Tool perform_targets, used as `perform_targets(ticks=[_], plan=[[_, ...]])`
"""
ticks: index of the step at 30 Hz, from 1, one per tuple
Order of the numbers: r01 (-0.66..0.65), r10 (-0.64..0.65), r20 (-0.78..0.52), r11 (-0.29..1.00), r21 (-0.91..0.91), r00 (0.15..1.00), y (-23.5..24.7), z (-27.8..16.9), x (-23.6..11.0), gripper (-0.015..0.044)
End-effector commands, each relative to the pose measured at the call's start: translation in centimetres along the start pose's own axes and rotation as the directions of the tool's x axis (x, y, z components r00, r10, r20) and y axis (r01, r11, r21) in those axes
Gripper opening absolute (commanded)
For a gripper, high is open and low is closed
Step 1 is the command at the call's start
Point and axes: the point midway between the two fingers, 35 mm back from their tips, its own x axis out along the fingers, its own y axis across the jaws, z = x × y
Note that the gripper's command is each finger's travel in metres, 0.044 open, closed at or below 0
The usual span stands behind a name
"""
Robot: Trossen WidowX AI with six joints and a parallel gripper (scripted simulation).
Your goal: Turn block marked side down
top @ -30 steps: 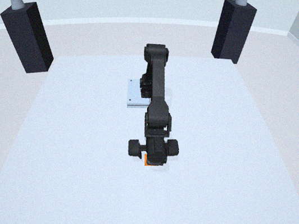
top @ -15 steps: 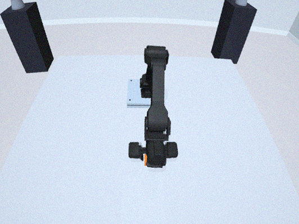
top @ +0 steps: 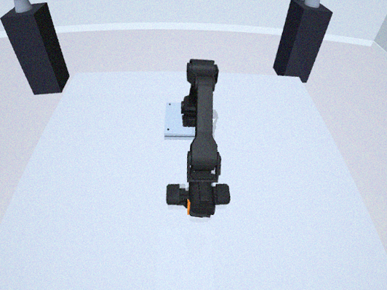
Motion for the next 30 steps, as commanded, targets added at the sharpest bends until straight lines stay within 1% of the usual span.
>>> perform_targets(ticks=[1,7,9,12,13,19,30], plan=[[0.001,-0.001,0.000,1.000,0.004,1.000,0.0,0.0,0.1,0.0182],[0.001,-0.001,0.000,1.000,0.004,1.000,0.0,0.0,0.1,0.0143],[0.001,-0.001,0.000,1.000,0.004,1.000,0.0,0.0,-0.4,0.0090],[0.001,-0.001,0.000,1.000,0.004,1.000,0.0,0.0,-2.5,0.0011],[0.001,-0.001,0.000,1.000,0.004,1.000,0.0,0.0,-2.8,0.0000],[0.001,-0.001,0.010,1.000,0.004,1.000,0.0,0.0,-2.9,0.0000],[0.004,-0.004,0.171,1.000,0.003,0.985,0.0,0.3,-2.2,0.0000]])
